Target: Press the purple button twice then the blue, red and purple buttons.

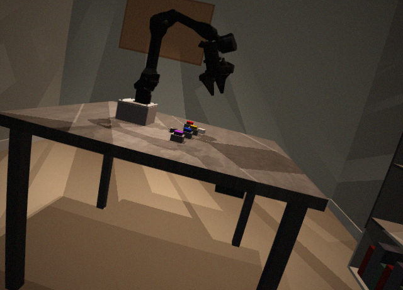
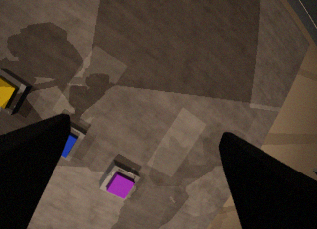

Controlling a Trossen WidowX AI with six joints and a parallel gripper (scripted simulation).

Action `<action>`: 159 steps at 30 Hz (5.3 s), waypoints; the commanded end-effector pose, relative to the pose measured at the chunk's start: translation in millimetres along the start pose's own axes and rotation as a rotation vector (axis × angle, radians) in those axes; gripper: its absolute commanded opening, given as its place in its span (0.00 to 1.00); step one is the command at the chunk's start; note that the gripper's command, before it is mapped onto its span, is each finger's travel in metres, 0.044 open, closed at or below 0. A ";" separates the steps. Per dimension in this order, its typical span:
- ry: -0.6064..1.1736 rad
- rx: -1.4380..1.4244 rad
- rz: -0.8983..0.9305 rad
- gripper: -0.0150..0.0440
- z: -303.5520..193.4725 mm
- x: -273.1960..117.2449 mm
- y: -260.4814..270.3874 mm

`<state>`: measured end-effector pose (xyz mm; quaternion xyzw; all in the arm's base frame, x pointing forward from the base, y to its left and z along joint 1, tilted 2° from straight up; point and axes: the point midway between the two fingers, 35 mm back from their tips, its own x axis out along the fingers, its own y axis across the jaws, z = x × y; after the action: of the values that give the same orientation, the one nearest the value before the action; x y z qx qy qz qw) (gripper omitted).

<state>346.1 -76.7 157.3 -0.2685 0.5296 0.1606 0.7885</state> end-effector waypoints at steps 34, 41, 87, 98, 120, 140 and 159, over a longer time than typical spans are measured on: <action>0.374 0.507 0.136 0.29 -164.1 100.9 8.5; 0.374 0.507 0.136 0.29 -167.2 110.5 10.4; 0.374 0.507 0.136 0.29 -164.1 100.9 8.5; 0.374 0.507 0.136 0.29 -169.2 116.4 11.8; 0.374 0.507 0.137 0.29 -174.7 131.6 16.1; 0.374 0.507 0.136 0.29 -159.4 88.7 4.4; 0.368 0.510 0.147 0.29 -74.3 47.1 80.7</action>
<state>270.5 -84.4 75.6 -0.0526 0.7012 0.0274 0.7105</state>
